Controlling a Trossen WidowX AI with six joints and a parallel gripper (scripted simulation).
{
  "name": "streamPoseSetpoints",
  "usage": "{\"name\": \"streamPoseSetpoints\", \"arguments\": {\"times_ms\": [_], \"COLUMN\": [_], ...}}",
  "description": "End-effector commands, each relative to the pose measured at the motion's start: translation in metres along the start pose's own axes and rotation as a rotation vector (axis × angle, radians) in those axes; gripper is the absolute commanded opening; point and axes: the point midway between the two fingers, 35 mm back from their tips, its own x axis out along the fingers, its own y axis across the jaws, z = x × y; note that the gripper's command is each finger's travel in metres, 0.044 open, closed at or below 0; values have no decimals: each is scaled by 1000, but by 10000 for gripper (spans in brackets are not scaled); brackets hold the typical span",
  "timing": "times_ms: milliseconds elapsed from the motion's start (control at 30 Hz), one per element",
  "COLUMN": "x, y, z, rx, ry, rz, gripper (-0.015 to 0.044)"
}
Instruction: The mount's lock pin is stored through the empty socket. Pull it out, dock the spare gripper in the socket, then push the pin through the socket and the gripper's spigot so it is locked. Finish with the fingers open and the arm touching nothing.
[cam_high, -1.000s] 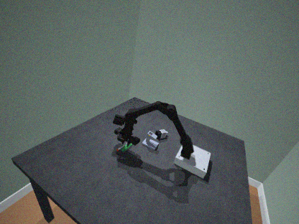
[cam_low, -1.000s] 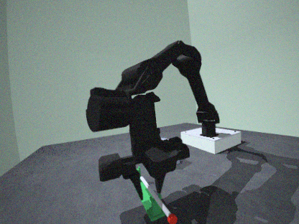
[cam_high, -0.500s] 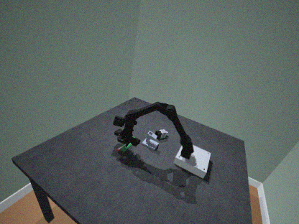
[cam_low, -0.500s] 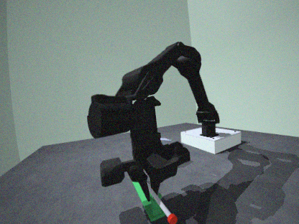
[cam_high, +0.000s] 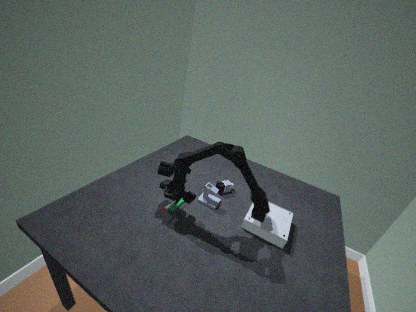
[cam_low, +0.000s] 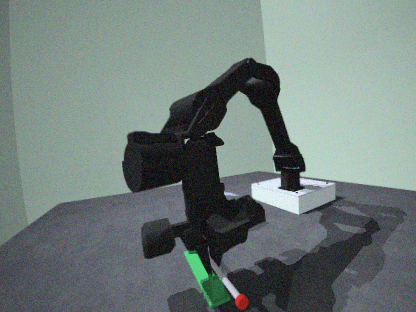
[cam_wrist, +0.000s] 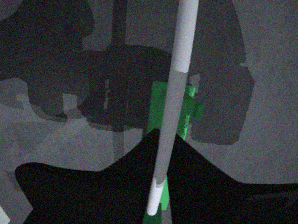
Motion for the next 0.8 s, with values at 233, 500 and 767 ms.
{"name": "streamPoseSetpoints", "arguments": {"times_ms": [233,500,767], "x": [-19,-28,-22], "y": [4,9,11], "z": [0,-2,-3], "rx": [2,4,5], "ry": [8,19,25], "rz": [19,44,58], "gripper": [0,0,0]}}
